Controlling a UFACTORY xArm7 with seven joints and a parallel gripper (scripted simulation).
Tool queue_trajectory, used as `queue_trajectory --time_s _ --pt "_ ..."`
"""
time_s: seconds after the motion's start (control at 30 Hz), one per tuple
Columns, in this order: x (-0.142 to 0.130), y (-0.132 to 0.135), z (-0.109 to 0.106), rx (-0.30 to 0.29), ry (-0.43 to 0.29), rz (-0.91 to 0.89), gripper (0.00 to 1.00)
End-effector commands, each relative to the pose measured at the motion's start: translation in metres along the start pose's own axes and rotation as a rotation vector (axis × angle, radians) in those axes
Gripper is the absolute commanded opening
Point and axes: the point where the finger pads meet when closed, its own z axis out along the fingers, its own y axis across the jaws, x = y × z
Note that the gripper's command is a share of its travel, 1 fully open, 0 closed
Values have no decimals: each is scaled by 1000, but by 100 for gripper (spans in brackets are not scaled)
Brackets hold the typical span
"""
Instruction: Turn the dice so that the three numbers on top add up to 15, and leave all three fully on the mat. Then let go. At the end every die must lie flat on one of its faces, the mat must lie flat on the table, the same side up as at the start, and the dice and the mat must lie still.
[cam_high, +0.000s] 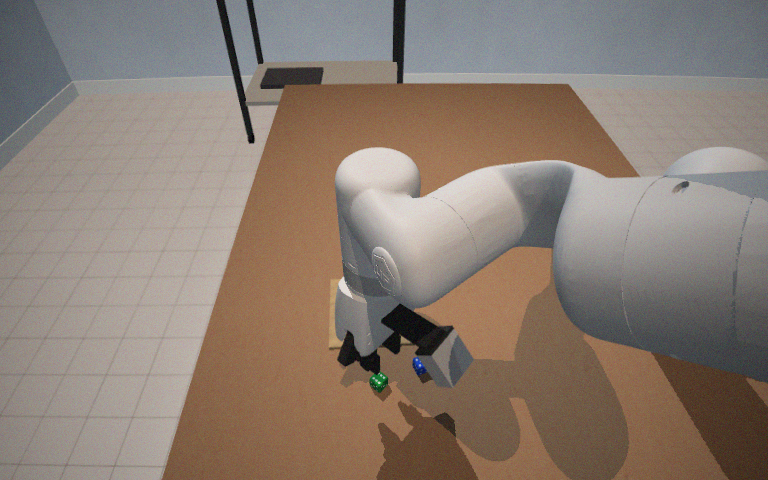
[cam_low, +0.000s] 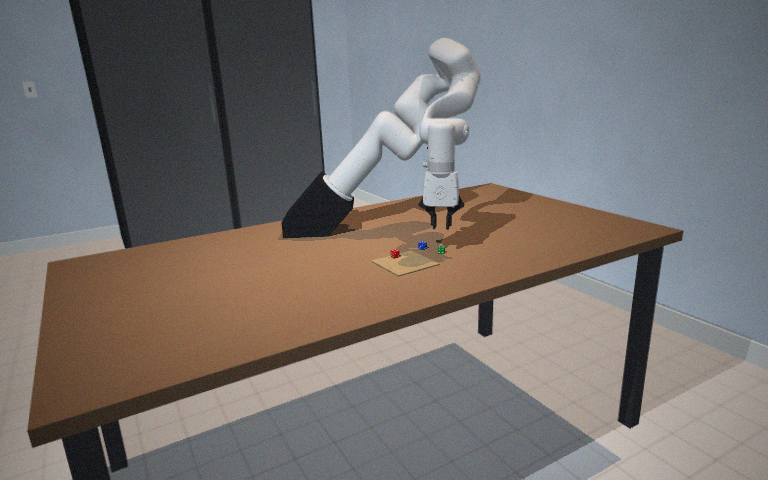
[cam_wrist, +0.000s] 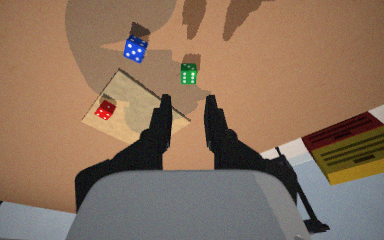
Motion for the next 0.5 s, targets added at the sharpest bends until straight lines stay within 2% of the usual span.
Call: queue_trajectory --time_s 0.0,0.47 --pt "-1 1 -1 -2 -2 0 36" --pt "-1 1 6 -1 -2 0 36"
